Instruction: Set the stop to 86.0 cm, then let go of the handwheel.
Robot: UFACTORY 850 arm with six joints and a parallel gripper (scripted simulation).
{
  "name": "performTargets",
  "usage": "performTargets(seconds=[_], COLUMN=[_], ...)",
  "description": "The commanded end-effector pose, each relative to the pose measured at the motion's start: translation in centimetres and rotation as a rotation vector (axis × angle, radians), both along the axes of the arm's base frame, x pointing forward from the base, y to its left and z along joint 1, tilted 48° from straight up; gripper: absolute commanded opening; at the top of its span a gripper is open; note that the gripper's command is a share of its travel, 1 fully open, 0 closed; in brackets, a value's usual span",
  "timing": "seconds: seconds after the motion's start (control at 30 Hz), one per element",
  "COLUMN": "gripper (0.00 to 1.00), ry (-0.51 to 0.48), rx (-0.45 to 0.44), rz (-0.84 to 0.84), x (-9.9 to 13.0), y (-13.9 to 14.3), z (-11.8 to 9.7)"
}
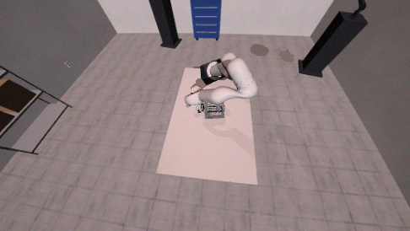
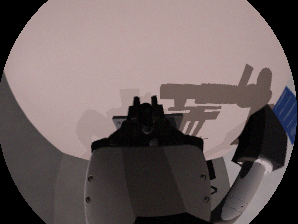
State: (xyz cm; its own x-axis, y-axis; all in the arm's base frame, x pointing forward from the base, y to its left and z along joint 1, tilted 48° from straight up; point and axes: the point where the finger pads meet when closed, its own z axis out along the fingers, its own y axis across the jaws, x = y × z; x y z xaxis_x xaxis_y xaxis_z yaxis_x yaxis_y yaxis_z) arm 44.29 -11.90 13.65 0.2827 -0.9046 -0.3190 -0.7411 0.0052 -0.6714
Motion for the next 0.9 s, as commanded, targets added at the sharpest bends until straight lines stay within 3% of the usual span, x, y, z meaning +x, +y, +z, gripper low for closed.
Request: performTargets(seconds=[0.0,0.87], gripper=[0.06,0.06], ry=[0.000,0.000], rx=[-0.001,-0.001], rz=[-0.001,-0.001], x=[0.1,0.3], y=[-0.1,-0.4], z=[0.2,1.3])
